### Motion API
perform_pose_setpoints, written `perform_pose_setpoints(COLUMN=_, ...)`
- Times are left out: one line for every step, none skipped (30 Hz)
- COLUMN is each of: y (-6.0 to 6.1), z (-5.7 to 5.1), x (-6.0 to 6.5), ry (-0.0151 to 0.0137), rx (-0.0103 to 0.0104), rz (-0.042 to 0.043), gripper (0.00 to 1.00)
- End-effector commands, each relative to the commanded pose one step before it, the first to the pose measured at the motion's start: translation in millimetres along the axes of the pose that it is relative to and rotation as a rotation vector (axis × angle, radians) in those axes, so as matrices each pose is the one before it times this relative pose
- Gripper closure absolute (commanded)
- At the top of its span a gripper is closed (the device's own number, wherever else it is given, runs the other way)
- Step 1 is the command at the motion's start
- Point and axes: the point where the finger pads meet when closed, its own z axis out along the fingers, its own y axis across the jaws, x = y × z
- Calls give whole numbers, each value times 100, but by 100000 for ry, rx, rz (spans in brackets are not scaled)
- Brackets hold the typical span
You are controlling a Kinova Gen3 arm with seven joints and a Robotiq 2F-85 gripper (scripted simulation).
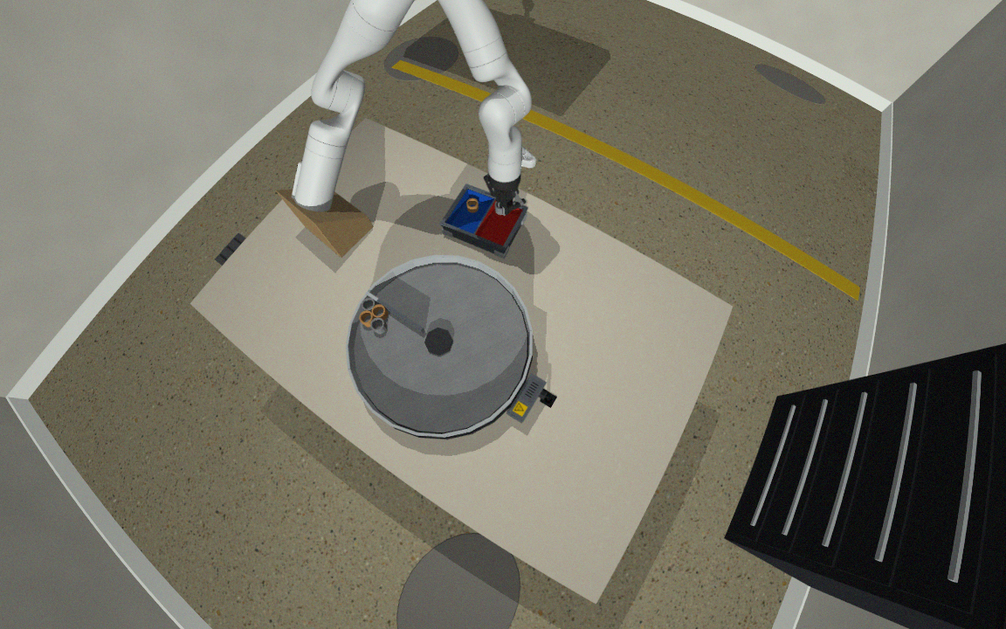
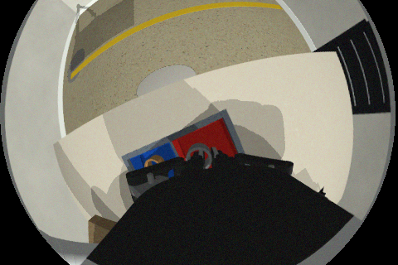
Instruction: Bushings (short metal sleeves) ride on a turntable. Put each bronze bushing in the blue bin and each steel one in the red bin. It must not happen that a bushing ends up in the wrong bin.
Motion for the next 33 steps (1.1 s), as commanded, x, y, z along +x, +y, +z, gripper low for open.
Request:
perform_pose_setpoints(y=-118, z=151, x=54, ry=55, rx=382, rz=-114, gripper=100)
perform_pose_setpoints(y=0, z=0, x=0, ry=0, rx=0, rz=0, gripper=100)
perform_pose_setpoints(y=0, z=0, x=0, ry=0, rx=0, rz=0, gripper=100)
perform_pose_setpoints(y=-6, z=125, x=6, ry=2, rx=15, rz=-3, gripper=100)
perform_pose_setpoints(y=-6, z=125, x=6, ry=2, rx=15, rz=-3, gripper=100)
perform_pose_setpoints(y=-6, z=125, x=6, ry=2, rx=15, rz=-3, gripper=100)
perform_pose_setpoints(y=-6, z=125, x=6, ry=2, rx=15, rz=-3, gripper=100)
perform_pose_setpoints(y=-6, z=125, x=6, ry=2, rx=15, rz=-3, gripper=100)
perform_pose_setpoints(y=0, z=0, x=0, ry=0, rx=0, rz=0, gripper=100)
perform_pose_setpoints(y=0, z=0, x=0, ry=0, rx=0, rz=0, gripper=100)
perform_pose_setpoints(y=0, z=0, x=0, ry=0, rx=0, rz=0, gripper=100)
perform_pose_setpoints(y=0, z=0, x=0, ry=0, rx=0, rz=0, gripper=100)
perform_pose_setpoints(y=0, z=0, x=0, ry=0, rx=0, rz=0, gripper=100)
perform_pose_setpoints(y=0, z=0, x=0, ry=0, rx=0, rz=0, gripper=100)
perform_pose_setpoints(y=0, z=0, x=0, ry=0, rx=0, rz=0, gripper=100)
perform_pose_setpoints(y=0, z=0, x=0, ry=0, rx=0, rz=0, gripper=100)
perform_pose_setpoints(y=0, z=0, x=0, ry=0, rx=0, rz=0, gripper=100)
perform_pose_setpoints(y=0, z=0, x=0, ry=0, rx=0, rz=0, gripper=100)
perform_pose_setpoints(y=0, z=0, x=0, ry=0, rx=0, rz=0, gripper=100)
perform_pose_setpoints(y=10, z=108, x=-3, ry=-5, rx=-35, rz=6, gripper=100)
perform_pose_setpoints(y=-1, z=121, x=0, ry=1, rx=4, rz=-1, gripper=100)
perform_pose_setpoints(y=-1, z=121, x=0, ry=1, rx=4, rz=-1, gripper=100)
perform_pose_setpoints(y=-1, z=121, x=0, ry=1, rx=4, rz=-1, gripper=100)
perform_pose_setpoints(y=-1, z=121, x=0, ry=1, rx=4, rz=-1, gripper=100)
perform_pose_setpoints(y=0, z=0, x=0, ry=0, rx=0, rz=0, gripper=100)
perform_pose_setpoints(y=0, z=0, x=0, ry=0, rx=0, rz=0, gripper=100)
perform_pose_setpoints(y=0, z=0, x=0, ry=0, rx=0, rz=0, gripper=100)
perform_pose_setpoints(y=-1, z=121, x=0, ry=1, rx=4, rz=-1, gripper=100)
perform_pose_setpoints(y=-1, z=121, x=0, ry=1, rx=4, rz=-1, gripper=100)
perform_pose_setpoints(y=-1, z=121, x=0, ry=1, rx=4, rz=-1, gripper=100)
perform_pose_setpoints(y=-1, z=121, x=0, ry=1, rx=4, rz=-1, gripper=100)
perform_pose_setpoints(y=-1, z=121, x=0, ry=1, rx=4, rz=-1, gripper=100)
perform_pose_setpoints(y=0, z=0, x=0, ry=0, rx=0, rz=0, gripper=100)
